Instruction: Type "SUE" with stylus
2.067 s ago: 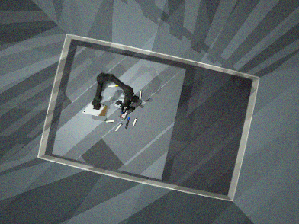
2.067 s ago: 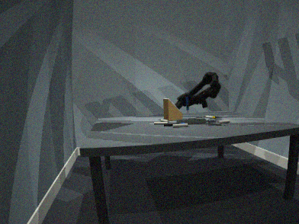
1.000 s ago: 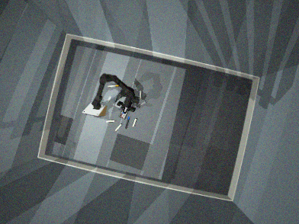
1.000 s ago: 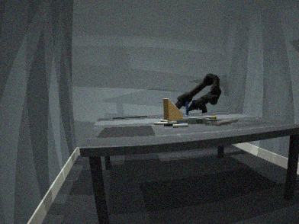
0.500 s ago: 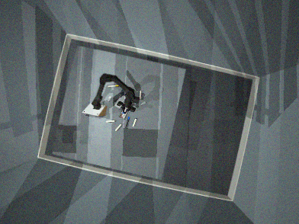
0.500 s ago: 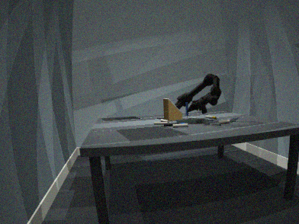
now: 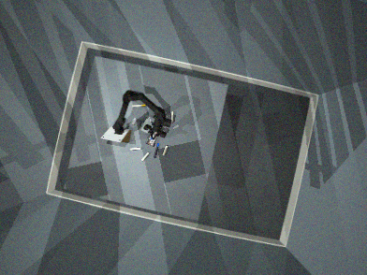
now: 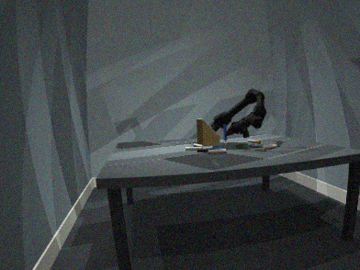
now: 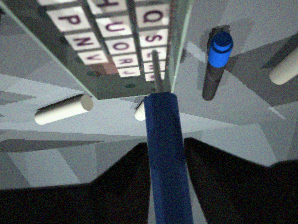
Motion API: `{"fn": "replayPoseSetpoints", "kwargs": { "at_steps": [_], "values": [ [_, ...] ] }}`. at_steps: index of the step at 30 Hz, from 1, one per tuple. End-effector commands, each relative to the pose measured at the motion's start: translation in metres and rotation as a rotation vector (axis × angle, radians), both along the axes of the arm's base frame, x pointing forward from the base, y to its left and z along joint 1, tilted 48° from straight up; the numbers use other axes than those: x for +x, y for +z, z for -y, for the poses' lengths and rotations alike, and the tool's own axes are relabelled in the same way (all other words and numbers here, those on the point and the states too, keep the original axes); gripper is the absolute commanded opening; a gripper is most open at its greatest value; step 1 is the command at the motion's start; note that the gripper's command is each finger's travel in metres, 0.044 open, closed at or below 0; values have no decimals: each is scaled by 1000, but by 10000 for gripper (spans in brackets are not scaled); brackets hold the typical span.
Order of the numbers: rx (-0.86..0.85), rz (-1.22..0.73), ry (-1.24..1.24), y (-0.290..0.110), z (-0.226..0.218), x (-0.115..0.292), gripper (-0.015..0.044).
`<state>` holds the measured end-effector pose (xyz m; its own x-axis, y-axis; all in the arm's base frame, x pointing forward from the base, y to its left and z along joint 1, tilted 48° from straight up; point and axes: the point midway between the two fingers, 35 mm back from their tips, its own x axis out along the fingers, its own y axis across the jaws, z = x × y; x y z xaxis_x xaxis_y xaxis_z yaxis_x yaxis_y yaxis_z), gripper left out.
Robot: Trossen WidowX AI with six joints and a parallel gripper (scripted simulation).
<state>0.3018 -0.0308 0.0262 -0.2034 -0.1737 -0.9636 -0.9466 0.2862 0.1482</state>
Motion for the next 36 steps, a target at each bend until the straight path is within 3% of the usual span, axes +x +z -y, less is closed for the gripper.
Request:
{"fn": "replayPoseSetpoints", "kwargs": {
  "at_steps": [1,36],
  "values": [
    [4,-2,-6,-2,-2,-1,81],
    [4,-2,-6,-7,-8,0,81]
  ]
}}
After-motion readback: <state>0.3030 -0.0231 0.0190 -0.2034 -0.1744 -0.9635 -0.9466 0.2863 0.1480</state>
